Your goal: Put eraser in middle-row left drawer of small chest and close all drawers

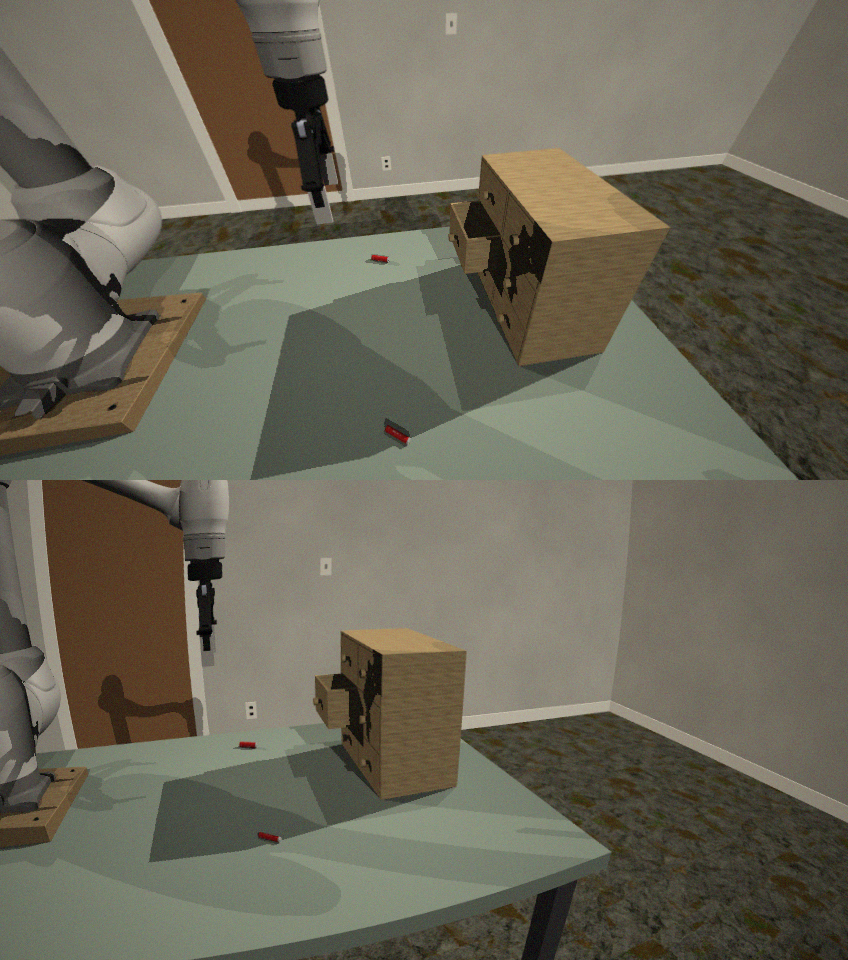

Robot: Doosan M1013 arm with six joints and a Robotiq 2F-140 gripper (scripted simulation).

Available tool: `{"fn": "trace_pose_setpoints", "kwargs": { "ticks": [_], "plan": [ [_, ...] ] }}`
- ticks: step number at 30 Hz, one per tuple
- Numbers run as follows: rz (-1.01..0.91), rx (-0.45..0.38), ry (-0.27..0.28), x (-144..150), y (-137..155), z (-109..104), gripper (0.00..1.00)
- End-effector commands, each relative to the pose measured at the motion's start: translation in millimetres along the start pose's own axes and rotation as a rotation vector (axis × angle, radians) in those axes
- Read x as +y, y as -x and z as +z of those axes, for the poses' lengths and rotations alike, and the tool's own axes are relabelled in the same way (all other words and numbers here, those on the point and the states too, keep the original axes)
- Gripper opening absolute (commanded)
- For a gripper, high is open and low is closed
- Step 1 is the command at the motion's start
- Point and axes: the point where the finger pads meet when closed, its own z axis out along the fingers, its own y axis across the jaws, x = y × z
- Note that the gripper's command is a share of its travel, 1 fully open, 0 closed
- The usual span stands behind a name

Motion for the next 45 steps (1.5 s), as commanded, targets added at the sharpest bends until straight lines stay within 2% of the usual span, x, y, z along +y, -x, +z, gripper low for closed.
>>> {"fn": "trace_pose_setpoints", "kwargs": {
  "ticks": [1,9,19,21,28,36,38,45],
  "plan": [
    [0.000,0.007,0.000,0,-1,1,1.00],
    [0.000,0.040,0.000,0,-3,3,1.00],
    [0.000,0.156,0.000,0,-13,13,1.00],
    [0.000,0.156,0.000,0,-13,13,1.00],
    [0.000,0.284,0.000,0,-24,23,1.00],
    [0.000,0.466,0.000,0,-39,38,1.00],
    [0.000,0.466,0.000,0,-39,38,1.00],
    [0.000,0.646,0.001,0,-54,53,1.00]
  ]
}}
